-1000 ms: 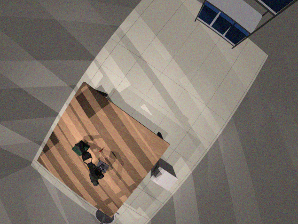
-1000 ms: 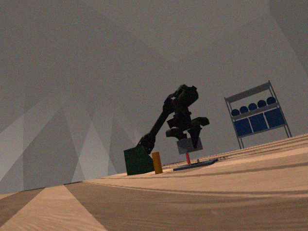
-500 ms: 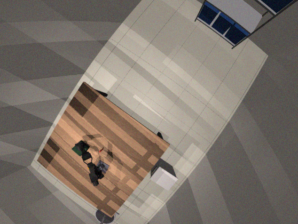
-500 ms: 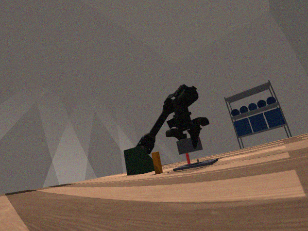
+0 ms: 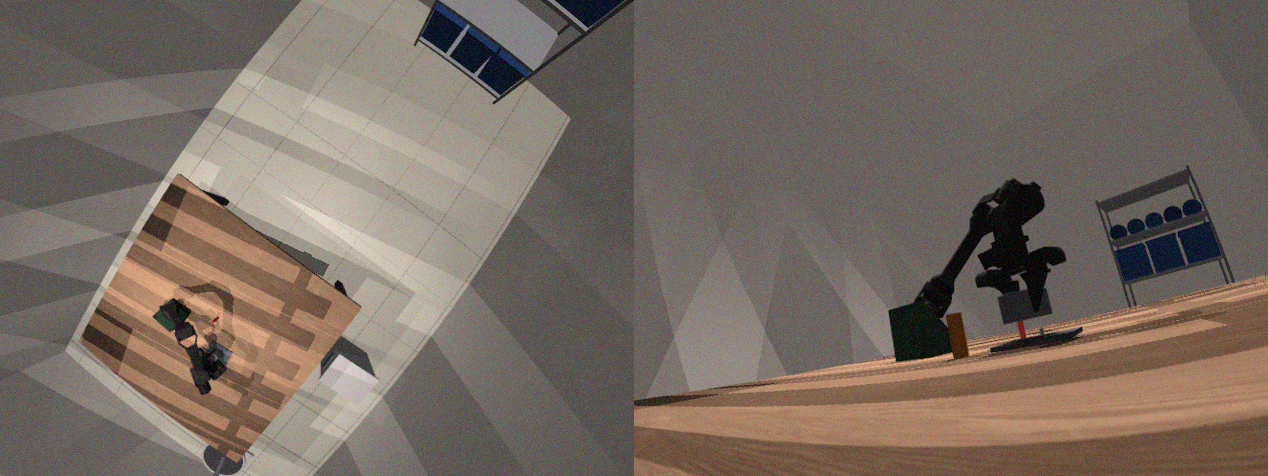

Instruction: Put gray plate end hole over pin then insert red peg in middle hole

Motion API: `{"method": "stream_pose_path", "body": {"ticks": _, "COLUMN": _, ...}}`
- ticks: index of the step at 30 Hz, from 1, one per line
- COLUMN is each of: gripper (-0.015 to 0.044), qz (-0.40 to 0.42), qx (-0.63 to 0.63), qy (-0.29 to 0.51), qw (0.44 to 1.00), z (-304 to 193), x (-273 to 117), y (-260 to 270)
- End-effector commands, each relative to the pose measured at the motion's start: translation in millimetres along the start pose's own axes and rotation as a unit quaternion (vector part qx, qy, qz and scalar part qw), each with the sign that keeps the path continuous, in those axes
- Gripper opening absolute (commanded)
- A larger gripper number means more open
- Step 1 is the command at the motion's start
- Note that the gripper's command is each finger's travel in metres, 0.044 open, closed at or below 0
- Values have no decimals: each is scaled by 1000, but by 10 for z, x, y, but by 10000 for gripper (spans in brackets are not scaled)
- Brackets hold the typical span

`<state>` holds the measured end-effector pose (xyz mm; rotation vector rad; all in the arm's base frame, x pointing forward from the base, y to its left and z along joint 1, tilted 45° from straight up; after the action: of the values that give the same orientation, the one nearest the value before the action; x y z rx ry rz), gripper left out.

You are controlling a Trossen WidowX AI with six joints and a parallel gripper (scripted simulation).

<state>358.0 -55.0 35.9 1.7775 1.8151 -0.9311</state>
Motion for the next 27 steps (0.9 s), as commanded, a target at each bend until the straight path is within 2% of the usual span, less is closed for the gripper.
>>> {"method": "stream_pose_path", "body": {"ticks": 1, "gripper": 0, "qz": -4, "qx": 4, "qy": 2, "qw": 1000, "z": 9, "x": 70, "y": -23}}
{"method": "stream_pose_path", "body": {"ticks": 19, "gripper": 0, "qz": -4, "qx": 4, "qy": 2, "qw": 1000, "z": 7, "x": 308, "y": -26}}
{"method": "stream_pose_path", "body": {"ticks": 26, "gripper": 0, "qz": -2, "qx": 0, "qy": -1, "qw": 1000, "z": 0, "x": 264, "y": -4}}
{"method": "stream_pose_path", "body": {"ticks": 27, "gripper": 26, "qz": -2, "qx": 0, "qy": -1, "qw": 1000, "z": 0, "x": 264, "y": -4}}
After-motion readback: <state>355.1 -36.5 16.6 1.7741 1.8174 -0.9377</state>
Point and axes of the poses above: the point midway between the two fingers, 35 mm back from their tips, its own x axis out along the fingers, its own y axis across the jaws, z = x × y, the point moved 9 cm from there along -x, back along the fingers, and after that the axes turned 3 degrees about x, right-handed, at the moved point
